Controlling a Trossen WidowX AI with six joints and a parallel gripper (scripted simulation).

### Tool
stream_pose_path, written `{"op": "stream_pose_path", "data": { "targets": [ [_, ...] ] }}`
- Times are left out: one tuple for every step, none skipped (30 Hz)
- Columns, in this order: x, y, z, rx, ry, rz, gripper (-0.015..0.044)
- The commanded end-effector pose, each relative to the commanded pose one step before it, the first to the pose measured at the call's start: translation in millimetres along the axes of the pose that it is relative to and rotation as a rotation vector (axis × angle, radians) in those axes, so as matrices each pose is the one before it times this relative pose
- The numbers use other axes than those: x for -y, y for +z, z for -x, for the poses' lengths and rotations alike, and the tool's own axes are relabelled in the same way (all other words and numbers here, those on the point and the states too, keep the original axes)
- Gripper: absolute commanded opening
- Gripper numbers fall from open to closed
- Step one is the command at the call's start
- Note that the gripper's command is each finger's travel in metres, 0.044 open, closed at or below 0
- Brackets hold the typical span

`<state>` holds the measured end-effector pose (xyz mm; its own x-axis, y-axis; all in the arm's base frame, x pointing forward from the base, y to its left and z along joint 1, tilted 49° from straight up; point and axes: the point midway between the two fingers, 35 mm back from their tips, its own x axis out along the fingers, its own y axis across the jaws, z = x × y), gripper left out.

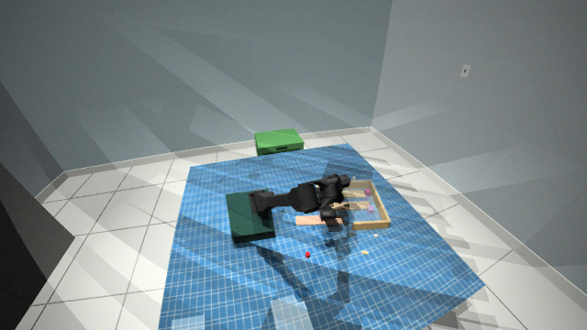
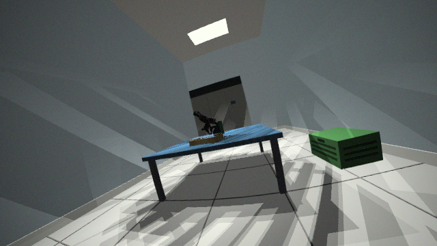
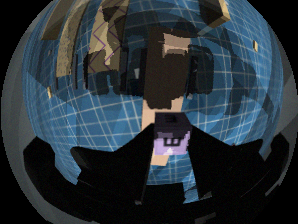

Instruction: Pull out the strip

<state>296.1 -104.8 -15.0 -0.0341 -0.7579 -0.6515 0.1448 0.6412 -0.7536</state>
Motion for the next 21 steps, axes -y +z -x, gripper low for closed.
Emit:
{"op": "stream_pose_path", "data": {
  "targets": [
    [0.63, -0.64, 10.92, 0.01149, 0.00264, -0.0074, 0.0],
    [-0.16, 0.14, 6.01, -0.00002, 0.00052, 0.0, 0.0],
    [-0.06, 0.02, 6.05, -0.00003, 0.00025, 0.0, 0.0],
    [0.04, -0.1, 6.09, -0.00003, -0.00002, 0.0, 0.0],
    [0.12, -0.17, 5.07, -0.00002, -0.00022, 0.0, 0.0],
    [0.11, -0.14, 3.05, -0.00001, -0.00022, 0.0, 0.0],
    [0.04, -0.05, 1.02, 0.0, -0.00009, 0.0, 0.0],
    [0.0, 0.0, 0.0, 0.0, 0.0, 0.0, 0.0],
    [0.0, 0.0, 0.0, 0.0, 0.0, 0.0, 0.0],
    [0.0, 0.0, 0.0, 0.0, 0.0, 0.0, 0.0],
    [0.0, 0.0, 0.0, 0.0, 0.0, 0.0, 0.0],
    [0.0, 0.0, 0.0, 0.0, 0.0, 0.0, 0.0],
    [0.0, 0.0, 0.0, 0.0, 0.0, 0.0, 0.0],
    [0.0, 0.0, 0.0, 0.0, 0.0, 0.0, 0.0],
    [0.0, 0.0, 0.0, 0.0, 0.0, 0.0, 0.0],
    [0.0, 0.0, 0.0, 0.0, 0.0, 0.0, 0.0],
    [0.0, 0.0, 0.0, 0.0, 0.0, 0.0, 0.0],
    [0.0, 0.0, 0.0, 0.0, 0.0, 0.0, 0.0],
    [0.0, 0.0, 0.0, 0.0, 0.0, 0.0, 0.0],
    [0.0, 0.0, 0.0, 0.0, 0.0, 0.0, 0.0],
    [0.0, 0.0, 0.0, 0.0, 0.0, 0.0, 0.0]
  ]
}}
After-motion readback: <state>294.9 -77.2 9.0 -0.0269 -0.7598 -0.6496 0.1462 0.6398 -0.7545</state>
